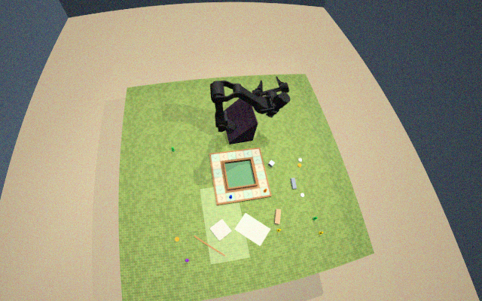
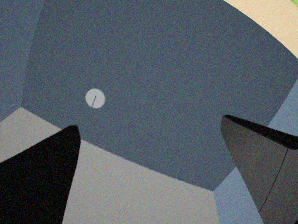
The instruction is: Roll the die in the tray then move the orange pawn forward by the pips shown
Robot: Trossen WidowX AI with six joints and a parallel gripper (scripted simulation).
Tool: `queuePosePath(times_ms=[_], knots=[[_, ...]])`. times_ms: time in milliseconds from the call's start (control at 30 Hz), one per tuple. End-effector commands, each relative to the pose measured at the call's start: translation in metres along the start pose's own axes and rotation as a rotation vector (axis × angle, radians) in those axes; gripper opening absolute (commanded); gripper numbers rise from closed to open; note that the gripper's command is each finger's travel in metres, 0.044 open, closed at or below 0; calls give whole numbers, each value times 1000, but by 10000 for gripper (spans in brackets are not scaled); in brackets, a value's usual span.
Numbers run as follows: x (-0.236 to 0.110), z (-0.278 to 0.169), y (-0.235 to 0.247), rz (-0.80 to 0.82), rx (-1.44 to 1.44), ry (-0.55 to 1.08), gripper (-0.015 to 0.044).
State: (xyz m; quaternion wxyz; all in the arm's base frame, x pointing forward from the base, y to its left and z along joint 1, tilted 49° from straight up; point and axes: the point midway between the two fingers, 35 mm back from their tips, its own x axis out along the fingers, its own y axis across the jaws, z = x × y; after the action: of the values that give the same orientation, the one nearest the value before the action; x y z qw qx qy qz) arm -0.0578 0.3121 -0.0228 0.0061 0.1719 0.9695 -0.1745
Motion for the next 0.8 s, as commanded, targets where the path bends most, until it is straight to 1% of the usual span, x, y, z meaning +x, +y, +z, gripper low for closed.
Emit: queuePosePath(times_ms=[0, 67, 133, 267, 367, 433, 567, 667, 767], knots=[[-1, 1, 2, 11, -5, -8, 374], [-9, 12, 20, 90, -44, -76, 321], [-26, 30, 43, 191, -99, -195, 275], [-69, 67, 76, 309, -187, -474, 275], [-109, 94, 87, 316, -233, -702, 275], [-137, 111, 88, 279, -255, -852, 275], [-181, 132, 79, 161, -274, -1064, 275], [-215, 143, 66, 26, -280, -1199, 275], [-248, 151, 48, -143, -280, -1304, 275]])
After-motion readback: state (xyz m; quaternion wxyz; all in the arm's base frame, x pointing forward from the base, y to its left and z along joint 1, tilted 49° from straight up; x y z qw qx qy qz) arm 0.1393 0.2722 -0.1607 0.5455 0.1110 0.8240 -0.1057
